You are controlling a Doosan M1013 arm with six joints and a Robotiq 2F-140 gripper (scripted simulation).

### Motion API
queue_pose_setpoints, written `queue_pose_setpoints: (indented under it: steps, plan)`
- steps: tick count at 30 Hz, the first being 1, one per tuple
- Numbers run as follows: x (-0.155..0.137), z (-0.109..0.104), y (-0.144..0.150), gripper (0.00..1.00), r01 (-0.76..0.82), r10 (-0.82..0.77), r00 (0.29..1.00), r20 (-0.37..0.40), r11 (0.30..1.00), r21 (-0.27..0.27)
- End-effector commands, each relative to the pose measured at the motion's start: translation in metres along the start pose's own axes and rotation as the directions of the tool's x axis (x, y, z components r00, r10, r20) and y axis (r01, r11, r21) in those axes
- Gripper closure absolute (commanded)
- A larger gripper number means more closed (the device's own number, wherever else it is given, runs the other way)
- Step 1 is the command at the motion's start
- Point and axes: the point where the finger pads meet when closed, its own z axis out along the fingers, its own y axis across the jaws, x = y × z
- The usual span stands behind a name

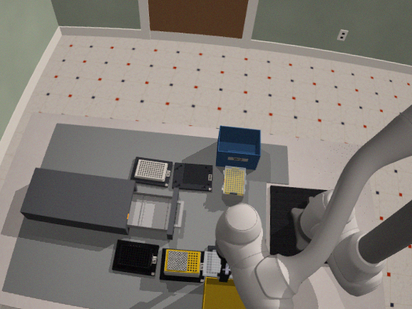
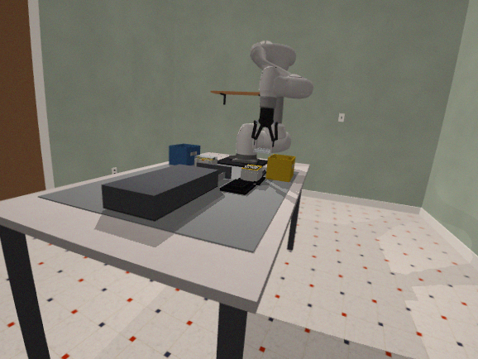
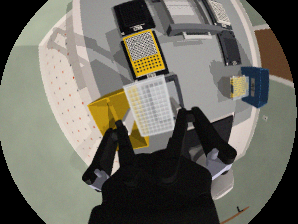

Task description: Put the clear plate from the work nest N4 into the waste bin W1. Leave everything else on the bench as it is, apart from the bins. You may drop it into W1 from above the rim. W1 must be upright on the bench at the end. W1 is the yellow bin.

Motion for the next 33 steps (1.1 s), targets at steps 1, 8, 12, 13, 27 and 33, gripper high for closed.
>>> queue_pose_setpoints:
  steps: [1,8,12,13,27,33]
  plan:
    - [-0.003,0.0,-0.008,0.9,0.0,0.0,1.0,0.0,1.0,0.0]
    - [-0.007,0.0,-0.021,0.9,0.0,0.0,1.0,0.0,1.0,0.0]
    - [-0.011,0.0,-0.031,0.9,0.0,0.0,1.0,0.0,1.0,0.0]
    - [-0.012,0.0,-0.034,0.9,0.0,0.0,1.0,0.0,1.0,0.0]
    - [-0.022,0.0,-0.064,0.9,0.0,0.0,1.0,0.0,1.0,0.0]
    - [-0.027,0.0,-0.079,0.9,0.0,0.0,1.0,0.0,1.0,0.0]
